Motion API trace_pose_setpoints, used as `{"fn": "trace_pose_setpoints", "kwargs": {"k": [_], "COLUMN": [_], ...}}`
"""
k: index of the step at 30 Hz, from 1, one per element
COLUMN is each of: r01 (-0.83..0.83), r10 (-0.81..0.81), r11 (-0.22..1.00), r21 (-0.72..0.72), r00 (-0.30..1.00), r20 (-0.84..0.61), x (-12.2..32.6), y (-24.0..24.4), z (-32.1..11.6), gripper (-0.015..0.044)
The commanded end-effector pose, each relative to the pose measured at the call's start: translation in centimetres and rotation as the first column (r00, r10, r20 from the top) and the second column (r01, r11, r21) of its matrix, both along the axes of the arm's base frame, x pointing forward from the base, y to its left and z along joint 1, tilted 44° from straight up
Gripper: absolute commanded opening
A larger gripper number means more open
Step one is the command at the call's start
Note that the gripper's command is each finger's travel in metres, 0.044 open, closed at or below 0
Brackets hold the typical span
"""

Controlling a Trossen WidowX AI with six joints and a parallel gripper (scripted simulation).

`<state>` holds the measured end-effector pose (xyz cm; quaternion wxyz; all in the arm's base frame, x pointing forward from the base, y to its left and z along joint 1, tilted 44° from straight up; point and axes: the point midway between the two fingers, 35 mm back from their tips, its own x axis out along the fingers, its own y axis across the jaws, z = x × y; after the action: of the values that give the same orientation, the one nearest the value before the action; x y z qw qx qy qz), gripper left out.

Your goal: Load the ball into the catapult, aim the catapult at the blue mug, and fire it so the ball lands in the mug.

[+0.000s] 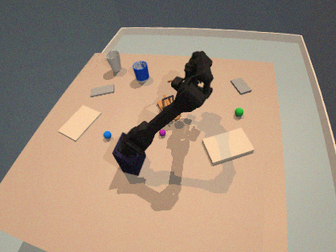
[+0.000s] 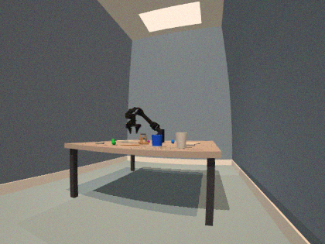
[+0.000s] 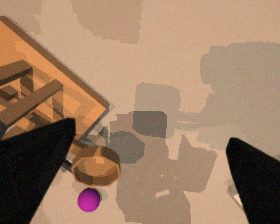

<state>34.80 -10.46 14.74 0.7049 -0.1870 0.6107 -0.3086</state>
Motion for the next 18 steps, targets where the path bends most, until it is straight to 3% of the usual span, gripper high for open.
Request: {"fn": "trace_pose_setpoints", "kwargs": {"k": [1,18], "r01": [-0.114,-0.411], "r10": [0.113,0.397], "r11": [0.993,0.911], "r21": [-0.005,0.038], "r00": [0.989,0.848], "r20": [-0.093,-0.351], "x": [1.0,2.5], "y": [2.0,8.2], "z": [-1.1,-5.4], "gripper": [0.044,0.044]}}
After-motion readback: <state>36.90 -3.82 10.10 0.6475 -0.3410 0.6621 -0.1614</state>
